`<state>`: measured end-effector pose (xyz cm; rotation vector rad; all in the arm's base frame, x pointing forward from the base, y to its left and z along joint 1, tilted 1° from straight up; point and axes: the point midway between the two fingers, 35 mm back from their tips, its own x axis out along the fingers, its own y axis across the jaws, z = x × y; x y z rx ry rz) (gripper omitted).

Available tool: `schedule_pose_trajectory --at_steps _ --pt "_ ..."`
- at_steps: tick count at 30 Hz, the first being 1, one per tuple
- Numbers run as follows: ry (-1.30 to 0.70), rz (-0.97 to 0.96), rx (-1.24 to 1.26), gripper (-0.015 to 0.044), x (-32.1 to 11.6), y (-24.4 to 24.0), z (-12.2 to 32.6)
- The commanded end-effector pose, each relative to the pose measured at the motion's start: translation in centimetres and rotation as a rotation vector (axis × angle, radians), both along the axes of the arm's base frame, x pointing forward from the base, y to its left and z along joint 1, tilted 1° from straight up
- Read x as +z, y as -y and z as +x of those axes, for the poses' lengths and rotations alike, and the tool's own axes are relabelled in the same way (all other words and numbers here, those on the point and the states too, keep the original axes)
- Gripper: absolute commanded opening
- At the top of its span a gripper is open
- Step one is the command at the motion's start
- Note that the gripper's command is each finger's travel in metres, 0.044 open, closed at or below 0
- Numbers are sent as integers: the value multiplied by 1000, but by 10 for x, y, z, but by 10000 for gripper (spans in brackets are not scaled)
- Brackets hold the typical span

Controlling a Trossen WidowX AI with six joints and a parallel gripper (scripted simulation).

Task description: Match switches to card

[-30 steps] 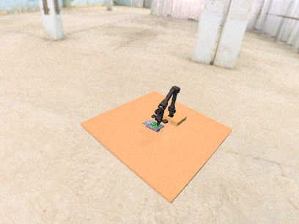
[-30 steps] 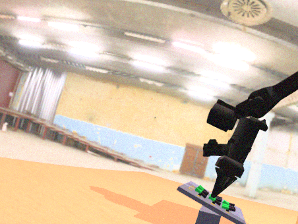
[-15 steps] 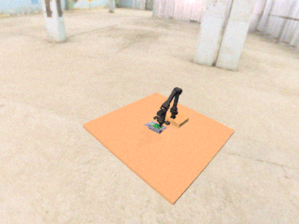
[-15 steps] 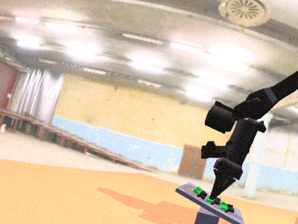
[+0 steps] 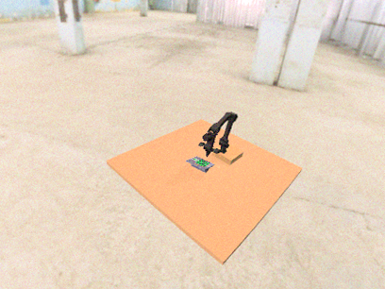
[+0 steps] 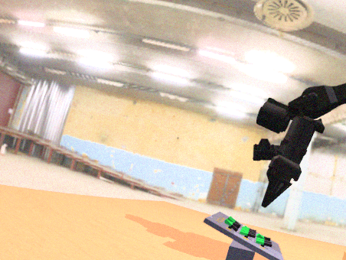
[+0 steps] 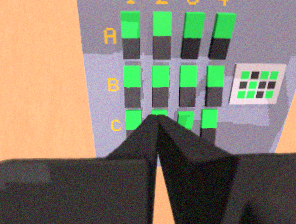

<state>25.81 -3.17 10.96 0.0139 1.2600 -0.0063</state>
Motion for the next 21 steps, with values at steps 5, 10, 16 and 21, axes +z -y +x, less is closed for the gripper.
schedule_pose_trajectory --at_steps 5,10,16,21 --pt "10 2 2 0 -19 9 -4" --pt "24 2 2 0 -36 9 0" --pt "24 2 1 0 -44 9 2" --pt "24 2 1 0 -47 9 3"
